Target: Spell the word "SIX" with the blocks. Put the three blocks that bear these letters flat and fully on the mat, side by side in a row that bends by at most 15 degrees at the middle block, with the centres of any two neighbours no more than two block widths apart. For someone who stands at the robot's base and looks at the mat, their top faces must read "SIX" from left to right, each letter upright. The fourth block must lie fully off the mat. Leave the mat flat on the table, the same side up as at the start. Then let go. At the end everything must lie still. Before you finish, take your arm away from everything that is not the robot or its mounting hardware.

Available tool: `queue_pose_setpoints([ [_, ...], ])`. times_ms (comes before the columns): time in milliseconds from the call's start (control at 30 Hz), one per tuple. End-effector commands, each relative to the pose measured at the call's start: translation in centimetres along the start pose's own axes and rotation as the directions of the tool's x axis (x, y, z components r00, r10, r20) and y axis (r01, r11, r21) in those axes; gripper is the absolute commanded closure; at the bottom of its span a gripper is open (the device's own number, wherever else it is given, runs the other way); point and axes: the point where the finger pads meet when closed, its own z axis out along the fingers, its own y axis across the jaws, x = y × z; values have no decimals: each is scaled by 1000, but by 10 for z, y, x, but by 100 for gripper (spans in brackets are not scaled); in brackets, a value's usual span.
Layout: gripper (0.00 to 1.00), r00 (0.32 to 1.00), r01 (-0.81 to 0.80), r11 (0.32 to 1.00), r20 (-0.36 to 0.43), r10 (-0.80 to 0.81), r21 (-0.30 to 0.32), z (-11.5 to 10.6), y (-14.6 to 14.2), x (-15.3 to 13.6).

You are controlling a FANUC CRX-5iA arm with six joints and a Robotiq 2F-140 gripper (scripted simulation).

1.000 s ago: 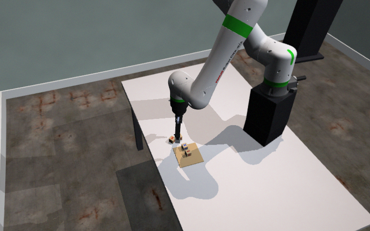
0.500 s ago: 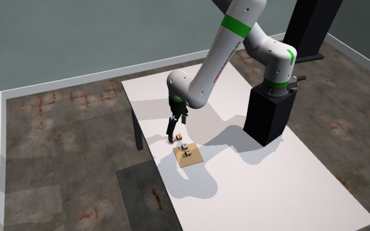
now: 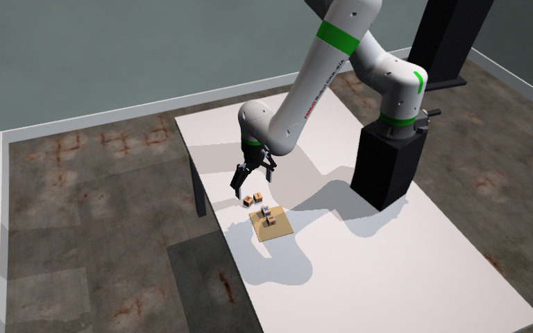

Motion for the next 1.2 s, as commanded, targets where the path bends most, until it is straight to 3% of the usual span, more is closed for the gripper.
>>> queue_pose_setpoints([
  [0,0,990,-138,991,-14,138,1,0,-1,3],
  [200,0,968,-251,968,-14,251,3,0,-1,5],
  [233,0,943,-332,943,-14,332,4,0,-2,7],
  [700,0,747,-665,747,-11,665,9,1,-4,16],
  [767,0,747,-665,747,-11,665,9,1,-4,16],
  [833,0,671,-741,671,-10,741,10,1,-4,18],
  [1167,0,441,-897,441,-7,897,12,1,-5,24],
])
